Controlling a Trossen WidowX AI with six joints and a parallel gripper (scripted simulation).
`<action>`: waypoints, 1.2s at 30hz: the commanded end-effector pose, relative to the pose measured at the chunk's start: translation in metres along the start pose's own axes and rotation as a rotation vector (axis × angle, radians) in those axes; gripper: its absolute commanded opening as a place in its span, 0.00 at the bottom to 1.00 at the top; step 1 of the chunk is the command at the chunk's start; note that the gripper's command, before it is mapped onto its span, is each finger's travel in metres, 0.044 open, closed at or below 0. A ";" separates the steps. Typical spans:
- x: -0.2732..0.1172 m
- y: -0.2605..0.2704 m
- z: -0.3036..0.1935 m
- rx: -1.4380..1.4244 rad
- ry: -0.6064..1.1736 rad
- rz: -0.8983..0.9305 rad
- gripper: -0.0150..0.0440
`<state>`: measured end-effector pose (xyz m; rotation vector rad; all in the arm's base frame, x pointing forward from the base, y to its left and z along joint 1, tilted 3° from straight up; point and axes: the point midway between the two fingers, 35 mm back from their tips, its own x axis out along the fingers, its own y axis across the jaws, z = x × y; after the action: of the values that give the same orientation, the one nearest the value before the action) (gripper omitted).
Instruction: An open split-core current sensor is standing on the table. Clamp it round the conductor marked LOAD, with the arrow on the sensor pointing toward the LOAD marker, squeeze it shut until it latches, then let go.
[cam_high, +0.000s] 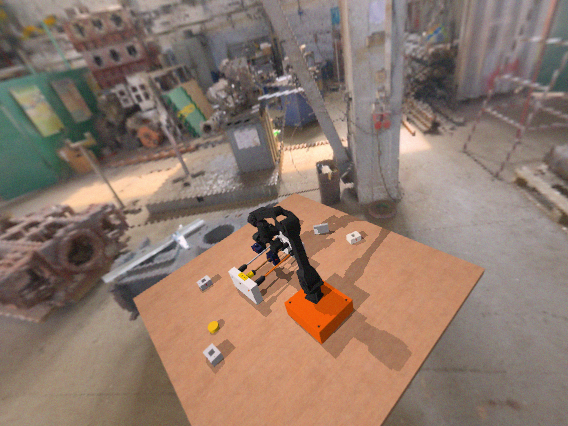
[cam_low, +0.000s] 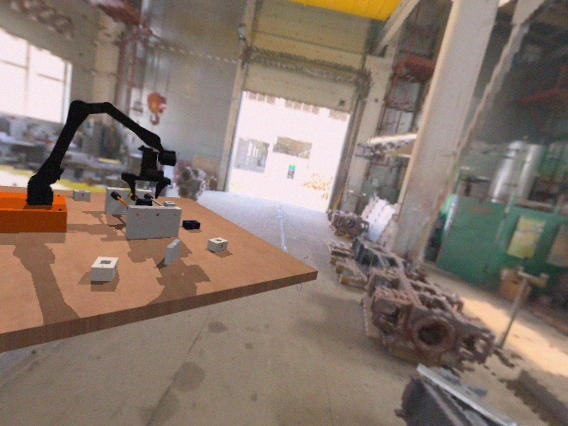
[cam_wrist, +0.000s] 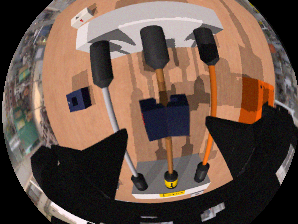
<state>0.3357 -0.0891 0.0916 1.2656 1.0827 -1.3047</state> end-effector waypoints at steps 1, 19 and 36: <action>0.025 0.000 0.000 -0.003 -0.002 -0.014 1.00; 0.051 -0.001 0.000 -0.004 -0.004 -0.019 1.00; 0.062 0.000 0.000 0.000 -0.001 -0.012 0.97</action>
<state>0.3366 -0.0927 0.0286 1.2600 1.0927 -1.3152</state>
